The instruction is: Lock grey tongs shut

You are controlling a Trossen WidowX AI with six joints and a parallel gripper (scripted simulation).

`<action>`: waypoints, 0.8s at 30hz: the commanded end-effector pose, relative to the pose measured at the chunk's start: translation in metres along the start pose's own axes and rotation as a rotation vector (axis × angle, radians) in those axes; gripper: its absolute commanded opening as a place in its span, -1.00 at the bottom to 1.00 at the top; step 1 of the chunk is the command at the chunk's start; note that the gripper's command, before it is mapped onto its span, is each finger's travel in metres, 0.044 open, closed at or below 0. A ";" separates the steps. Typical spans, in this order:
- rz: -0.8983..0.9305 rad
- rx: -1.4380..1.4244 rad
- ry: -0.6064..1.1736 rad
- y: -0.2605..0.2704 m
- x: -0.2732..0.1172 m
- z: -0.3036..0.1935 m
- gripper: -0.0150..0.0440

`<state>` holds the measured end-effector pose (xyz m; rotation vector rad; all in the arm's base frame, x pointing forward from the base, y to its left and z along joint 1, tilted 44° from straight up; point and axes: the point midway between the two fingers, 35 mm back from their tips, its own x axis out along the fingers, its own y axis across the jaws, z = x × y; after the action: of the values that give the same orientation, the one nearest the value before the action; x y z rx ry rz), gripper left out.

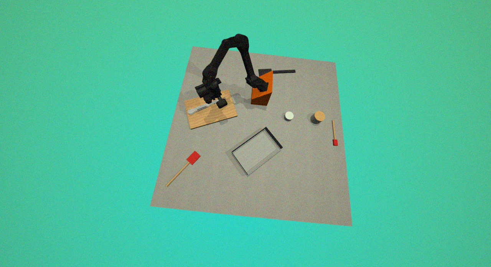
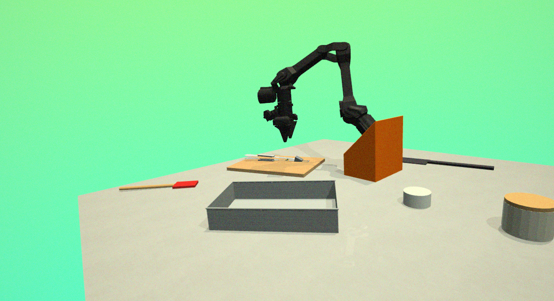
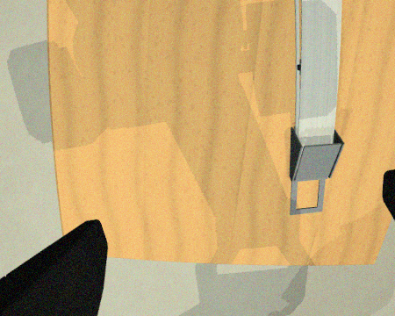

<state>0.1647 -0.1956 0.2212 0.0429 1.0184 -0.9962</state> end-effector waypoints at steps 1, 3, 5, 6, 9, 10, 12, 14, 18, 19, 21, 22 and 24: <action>-0.005 -0.002 0.002 0.004 -0.023 -0.040 1.00; -0.008 -0.006 -0.004 0.004 -0.033 -0.064 1.00; -0.011 -0.010 -0.009 0.003 -0.037 -0.079 1.00; -0.011 -0.010 -0.010 0.002 -0.037 -0.081 1.00; -0.011 -0.013 -0.007 0.003 -0.039 -0.081 1.00; -0.011 -0.018 -0.001 0.003 -0.041 -0.080 1.00; -0.013 -0.035 0.018 0.003 -0.049 -0.079 1.00; -0.020 -0.061 0.038 0.004 -0.059 -0.076 1.00; -0.040 -0.105 0.061 0.003 -0.077 -0.070 1.00; -0.040 -0.105 0.061 0.003 -0.077 -0.070 1.00; -0.040 -0.105 0.061 0.003 -0.077 -0.070 1.00; -0.040 -0.105 0.061 0.003 -0.077 -0.070 1.00; -0.040 -0.105 0.061 0.003 -0.077 -0.070 1.00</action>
<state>0.1075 -0.1106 0.2351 -0.0324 1.1306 -0.9766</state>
